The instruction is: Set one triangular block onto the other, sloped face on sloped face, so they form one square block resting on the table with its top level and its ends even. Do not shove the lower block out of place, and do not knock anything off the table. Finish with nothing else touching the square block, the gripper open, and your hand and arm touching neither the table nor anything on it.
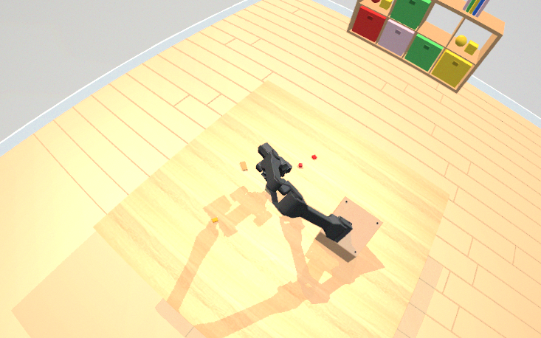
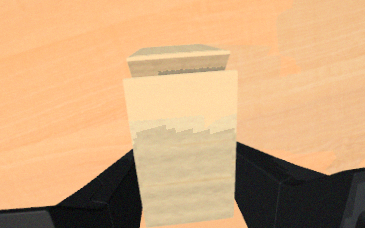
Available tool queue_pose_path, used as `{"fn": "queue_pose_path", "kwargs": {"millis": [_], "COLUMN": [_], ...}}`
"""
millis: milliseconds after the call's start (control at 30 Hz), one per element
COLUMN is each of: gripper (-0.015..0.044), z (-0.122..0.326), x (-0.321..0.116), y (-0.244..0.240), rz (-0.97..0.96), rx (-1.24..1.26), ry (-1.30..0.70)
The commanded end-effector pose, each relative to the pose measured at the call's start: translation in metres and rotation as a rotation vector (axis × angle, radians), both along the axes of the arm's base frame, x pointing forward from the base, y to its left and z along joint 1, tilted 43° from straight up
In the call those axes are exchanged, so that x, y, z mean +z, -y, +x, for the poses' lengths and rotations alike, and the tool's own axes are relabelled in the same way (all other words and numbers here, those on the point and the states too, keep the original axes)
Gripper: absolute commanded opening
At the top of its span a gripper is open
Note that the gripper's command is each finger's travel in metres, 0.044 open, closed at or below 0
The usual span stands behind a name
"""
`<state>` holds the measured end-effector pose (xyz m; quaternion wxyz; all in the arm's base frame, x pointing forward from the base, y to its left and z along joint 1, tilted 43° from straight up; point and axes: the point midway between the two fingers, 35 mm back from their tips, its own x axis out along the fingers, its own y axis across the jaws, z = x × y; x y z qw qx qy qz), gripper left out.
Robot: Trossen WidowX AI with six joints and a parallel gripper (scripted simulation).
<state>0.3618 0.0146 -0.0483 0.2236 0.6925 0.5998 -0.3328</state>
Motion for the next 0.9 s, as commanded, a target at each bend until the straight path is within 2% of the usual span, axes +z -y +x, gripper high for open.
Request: {"fn": "queue_pose_path", "kwargs": {"millis": [0, 867], "gripper": [0.0000, 0.0000], "z": [-0.0005, -0.0003], "x": [-0.0027, -0.0082], "y": [-0.0017, -0.0044], "rz": [0.007, 0.008], "rx": [-0.005, -0.006], "ry": [-0.003, -0.002]}}
